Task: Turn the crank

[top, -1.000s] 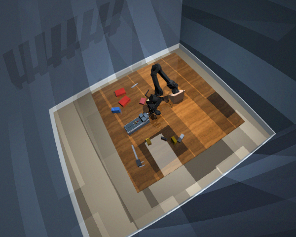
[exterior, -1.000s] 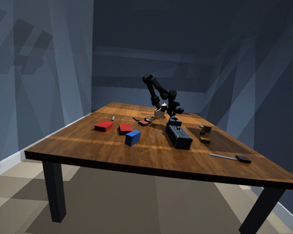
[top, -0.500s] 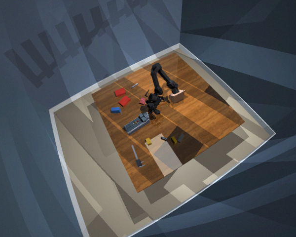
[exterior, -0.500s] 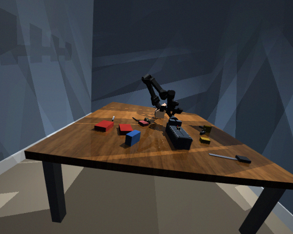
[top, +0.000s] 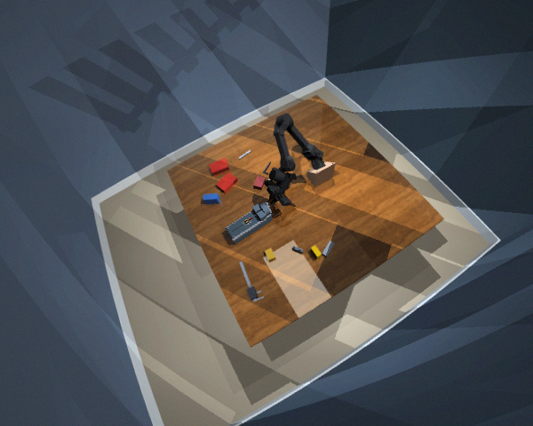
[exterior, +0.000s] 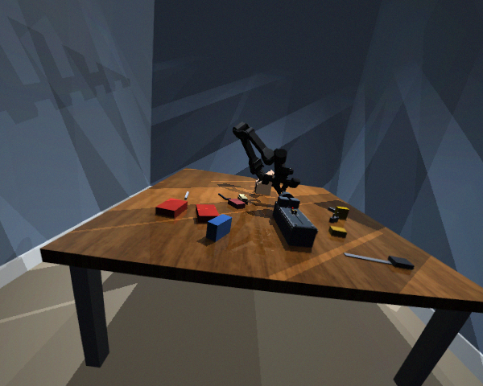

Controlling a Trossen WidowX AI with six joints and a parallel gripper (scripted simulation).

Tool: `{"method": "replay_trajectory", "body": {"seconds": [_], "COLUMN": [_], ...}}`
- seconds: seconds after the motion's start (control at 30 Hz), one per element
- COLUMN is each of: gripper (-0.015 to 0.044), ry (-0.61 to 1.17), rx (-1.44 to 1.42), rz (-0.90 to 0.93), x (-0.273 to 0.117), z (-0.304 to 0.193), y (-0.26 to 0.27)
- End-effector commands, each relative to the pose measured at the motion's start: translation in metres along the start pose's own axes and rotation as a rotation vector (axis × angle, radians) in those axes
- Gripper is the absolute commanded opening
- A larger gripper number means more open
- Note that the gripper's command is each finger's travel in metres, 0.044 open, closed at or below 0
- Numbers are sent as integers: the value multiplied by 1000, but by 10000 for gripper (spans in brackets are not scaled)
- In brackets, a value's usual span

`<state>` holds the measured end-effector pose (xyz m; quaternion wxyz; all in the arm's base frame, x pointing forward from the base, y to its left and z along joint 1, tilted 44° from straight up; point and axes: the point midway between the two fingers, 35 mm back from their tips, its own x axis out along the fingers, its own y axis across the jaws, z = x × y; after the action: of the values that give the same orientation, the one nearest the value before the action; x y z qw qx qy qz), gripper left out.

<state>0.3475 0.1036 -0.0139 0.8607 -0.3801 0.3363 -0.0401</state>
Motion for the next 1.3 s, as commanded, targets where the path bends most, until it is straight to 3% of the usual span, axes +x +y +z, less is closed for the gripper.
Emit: {"method": "replay_trajectory", "body": {"seconds": [0.0,1.27], "gripper": [0,0], "ry": [7,7], "rx": [10,9], "rz": [-21,-22], "x": [2,12], "z": [-2,-13], "y": [-9,-19]}}
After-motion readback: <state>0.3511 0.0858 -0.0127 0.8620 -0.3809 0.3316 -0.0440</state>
